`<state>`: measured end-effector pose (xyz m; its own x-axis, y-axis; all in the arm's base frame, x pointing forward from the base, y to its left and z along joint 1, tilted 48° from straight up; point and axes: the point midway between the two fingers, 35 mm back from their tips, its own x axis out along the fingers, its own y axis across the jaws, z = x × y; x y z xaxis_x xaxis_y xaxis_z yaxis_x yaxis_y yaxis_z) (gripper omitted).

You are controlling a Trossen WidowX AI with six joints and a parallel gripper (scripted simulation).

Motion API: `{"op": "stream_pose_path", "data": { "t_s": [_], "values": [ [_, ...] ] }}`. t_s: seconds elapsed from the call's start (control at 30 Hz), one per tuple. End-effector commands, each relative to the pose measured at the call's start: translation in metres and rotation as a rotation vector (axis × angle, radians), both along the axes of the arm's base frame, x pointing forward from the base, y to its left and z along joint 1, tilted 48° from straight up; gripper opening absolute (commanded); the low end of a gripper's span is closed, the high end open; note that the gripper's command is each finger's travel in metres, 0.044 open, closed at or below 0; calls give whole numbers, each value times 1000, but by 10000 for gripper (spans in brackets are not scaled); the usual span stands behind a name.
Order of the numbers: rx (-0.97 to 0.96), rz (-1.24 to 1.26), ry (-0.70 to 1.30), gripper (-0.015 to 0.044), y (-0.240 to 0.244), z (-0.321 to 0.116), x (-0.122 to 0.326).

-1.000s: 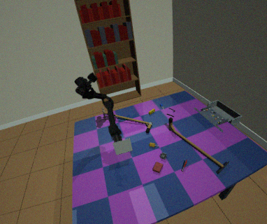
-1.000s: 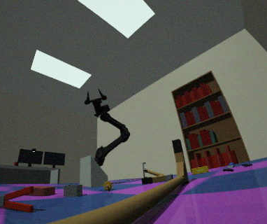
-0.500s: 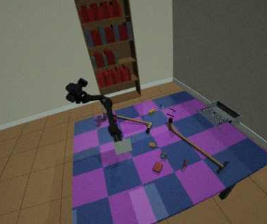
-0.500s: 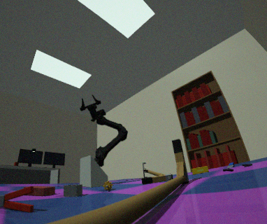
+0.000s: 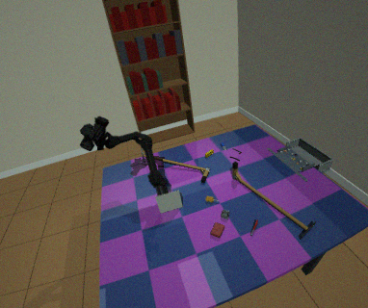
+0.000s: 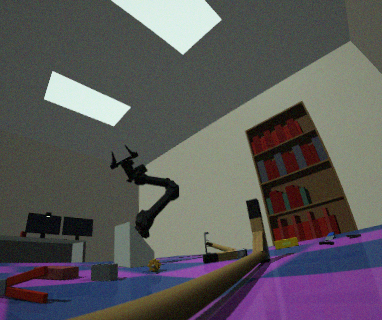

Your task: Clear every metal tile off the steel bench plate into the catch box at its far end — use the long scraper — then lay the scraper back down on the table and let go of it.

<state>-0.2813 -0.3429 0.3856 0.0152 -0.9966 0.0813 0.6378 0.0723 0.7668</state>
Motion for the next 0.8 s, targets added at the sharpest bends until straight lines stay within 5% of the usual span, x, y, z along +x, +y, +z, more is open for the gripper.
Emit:
{"op": "stream_pose_path", "data": {
  "t_s": [0.0, 0.3, 0.77],
  "values": [
    [2, -32, -16, 440, 11, -6, -18],
    [3, -94, -36, 440, 33, -16, -48],
    [50, -16, 13, 72, 6, -29, -21]
  ]
}}
